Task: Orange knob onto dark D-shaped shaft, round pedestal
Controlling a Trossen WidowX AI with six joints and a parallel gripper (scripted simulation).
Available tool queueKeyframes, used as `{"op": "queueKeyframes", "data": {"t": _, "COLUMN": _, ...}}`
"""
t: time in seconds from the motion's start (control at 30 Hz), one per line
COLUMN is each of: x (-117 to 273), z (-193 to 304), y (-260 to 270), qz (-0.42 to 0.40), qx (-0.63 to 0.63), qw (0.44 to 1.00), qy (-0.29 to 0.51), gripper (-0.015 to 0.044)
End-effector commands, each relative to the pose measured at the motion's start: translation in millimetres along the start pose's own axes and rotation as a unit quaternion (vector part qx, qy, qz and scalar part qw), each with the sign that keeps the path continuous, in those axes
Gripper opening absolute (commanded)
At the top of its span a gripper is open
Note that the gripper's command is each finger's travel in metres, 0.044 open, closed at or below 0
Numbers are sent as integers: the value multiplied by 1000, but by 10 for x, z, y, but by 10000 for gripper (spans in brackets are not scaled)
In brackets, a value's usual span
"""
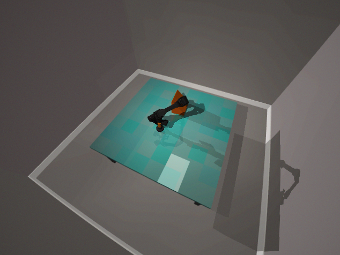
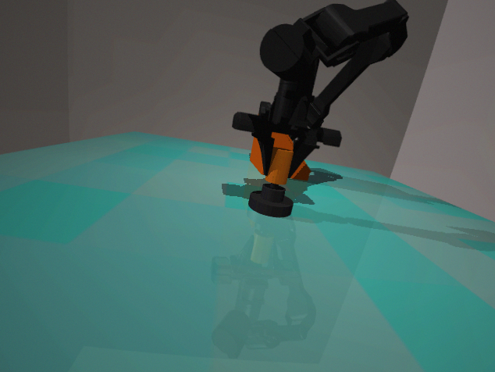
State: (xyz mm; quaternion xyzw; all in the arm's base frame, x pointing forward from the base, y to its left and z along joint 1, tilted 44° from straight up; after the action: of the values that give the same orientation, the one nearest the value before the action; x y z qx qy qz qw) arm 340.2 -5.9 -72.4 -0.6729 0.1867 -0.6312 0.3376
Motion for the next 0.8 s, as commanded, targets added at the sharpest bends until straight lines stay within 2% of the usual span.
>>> {"op": "queueKeyframes", "data": {"t": 0.0, "x": -34, "z": 9, "y": 12, "qz": -1, "qx": 0, "qw": 1000, "qy": 2, "gripper": 0}}
{"op": "queueKeyframes", "data": {"t": 0.53, "x": -112, "z": 3, "y": -1, "qz": 1, "qx": 1, "qw": 1000, "qy": -1, "gripper": 0}}
{"op": "queueKeyframes", "data": {"t": 0.77, "x": -112, "z": 3, "y": -1, "qz": 1, "qx": 1, "qw": 1000, "qy": -1, "gripper": 184}}
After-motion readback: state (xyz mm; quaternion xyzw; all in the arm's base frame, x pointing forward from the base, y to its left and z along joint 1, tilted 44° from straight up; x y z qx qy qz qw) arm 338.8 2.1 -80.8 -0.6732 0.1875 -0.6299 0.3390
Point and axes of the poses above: the point midway between the two fingers, 35 mm back from their tips, its own x axis back along the fingers, its own y axis across the jaws, z = x × y, the point moved 2 cm from there along x, back along the fingers
